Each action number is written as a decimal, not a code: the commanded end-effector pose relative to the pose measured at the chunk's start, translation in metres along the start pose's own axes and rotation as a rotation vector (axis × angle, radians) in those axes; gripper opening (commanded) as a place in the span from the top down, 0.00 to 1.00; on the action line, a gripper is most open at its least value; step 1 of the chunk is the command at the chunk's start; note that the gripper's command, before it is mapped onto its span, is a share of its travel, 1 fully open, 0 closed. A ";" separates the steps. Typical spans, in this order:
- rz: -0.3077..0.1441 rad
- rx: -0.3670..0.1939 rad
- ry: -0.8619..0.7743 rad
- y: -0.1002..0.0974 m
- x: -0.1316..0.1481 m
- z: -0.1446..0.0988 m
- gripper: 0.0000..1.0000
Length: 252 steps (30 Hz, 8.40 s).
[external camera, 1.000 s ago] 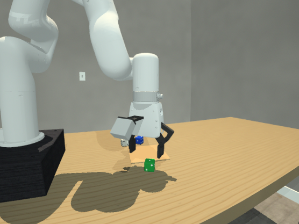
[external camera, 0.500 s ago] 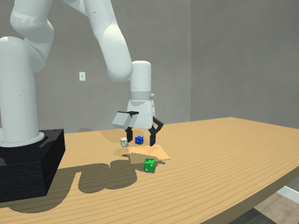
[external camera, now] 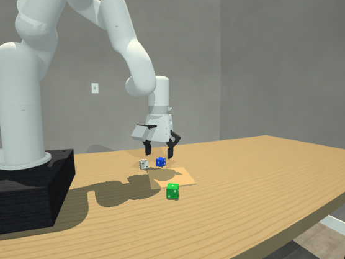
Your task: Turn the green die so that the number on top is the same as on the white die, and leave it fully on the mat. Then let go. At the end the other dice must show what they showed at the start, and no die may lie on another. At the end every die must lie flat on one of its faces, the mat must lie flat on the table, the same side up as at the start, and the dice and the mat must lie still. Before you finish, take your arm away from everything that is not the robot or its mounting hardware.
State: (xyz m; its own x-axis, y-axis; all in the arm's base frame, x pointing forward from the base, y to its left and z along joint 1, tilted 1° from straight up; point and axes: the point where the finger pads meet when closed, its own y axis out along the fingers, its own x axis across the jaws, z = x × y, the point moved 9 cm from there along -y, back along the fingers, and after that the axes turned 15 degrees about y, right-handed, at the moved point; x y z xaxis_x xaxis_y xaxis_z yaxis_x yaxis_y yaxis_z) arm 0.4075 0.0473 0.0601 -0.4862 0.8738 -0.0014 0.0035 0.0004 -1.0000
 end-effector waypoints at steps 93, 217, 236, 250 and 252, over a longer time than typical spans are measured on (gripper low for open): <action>-0.001 0.001 0.003 0.001 0.048 0.045 0.00; 0.004 -0.008 1.303 -0.051 -0.156 0.121 0.00; 0.004 -0.008 1.303 -0.051 -0.156 0.121 0.53; 0.004 -0.008 1.303 -0.051 -0.156 0.121 0.53; 0.004 -0.008 1.303 -0.051 -0.156 0.121 0.53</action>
State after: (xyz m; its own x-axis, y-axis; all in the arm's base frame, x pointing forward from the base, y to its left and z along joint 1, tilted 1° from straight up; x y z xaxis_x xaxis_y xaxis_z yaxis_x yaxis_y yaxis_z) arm 0.3769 -0.1476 0.1104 0.7139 0.7003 0.0033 0.0076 -0.0030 -1.0000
